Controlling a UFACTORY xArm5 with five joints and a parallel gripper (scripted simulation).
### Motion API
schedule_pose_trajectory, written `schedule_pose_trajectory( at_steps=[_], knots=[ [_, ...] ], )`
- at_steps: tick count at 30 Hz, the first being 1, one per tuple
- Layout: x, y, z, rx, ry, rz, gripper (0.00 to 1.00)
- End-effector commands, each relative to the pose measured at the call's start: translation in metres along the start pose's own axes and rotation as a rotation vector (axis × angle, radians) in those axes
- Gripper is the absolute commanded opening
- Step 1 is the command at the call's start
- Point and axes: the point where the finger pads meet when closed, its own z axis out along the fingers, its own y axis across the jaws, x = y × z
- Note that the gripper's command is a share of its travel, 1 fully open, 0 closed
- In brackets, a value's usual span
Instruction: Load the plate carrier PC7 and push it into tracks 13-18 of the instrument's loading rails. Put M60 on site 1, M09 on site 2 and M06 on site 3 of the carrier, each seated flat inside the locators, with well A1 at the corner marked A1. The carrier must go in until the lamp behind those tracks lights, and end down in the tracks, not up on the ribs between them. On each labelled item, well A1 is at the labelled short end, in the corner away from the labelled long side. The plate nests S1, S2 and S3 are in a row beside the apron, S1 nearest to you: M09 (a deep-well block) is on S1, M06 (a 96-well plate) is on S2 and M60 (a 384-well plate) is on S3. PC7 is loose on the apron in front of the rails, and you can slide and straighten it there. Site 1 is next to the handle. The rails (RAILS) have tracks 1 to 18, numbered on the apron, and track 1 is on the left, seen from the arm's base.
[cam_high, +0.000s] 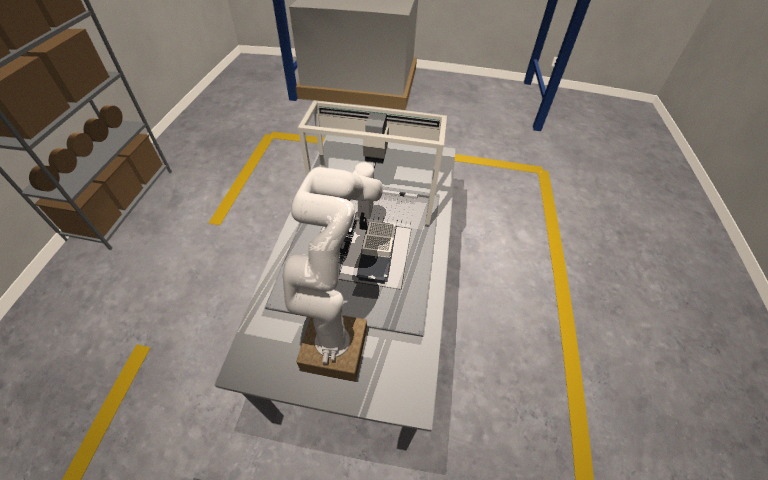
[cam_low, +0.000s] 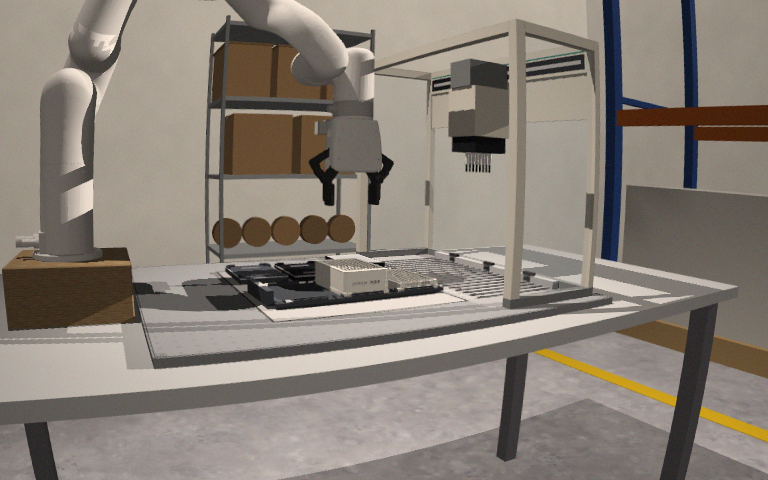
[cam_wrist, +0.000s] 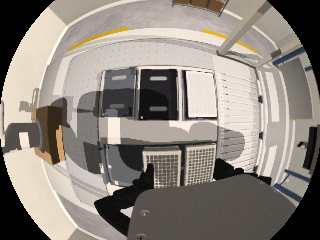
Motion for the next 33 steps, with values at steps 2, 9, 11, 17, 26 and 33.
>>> schedule_pose_trajectory(
  at_steps=[2,9,11,17,26,33],
  knots=[
    [0.019,0.013,0.001,-0.004,0.01,0.002,1.0],
    [0.05,0.029,0.005,-0.004,0.01,0.002,1.0],
    [0.059,0.034,0.007,-0.004,0.01,0.002,1.0],
    [0.076,0.043,0.009,-0.004,0.01,0.002,1.0],
    [0.116,0.064,0.014,-0.004,0.01,0.002,1.0],
    [0.137,0.075,0.017,-0.004,0.011,0.002,1.0]
  ],
)
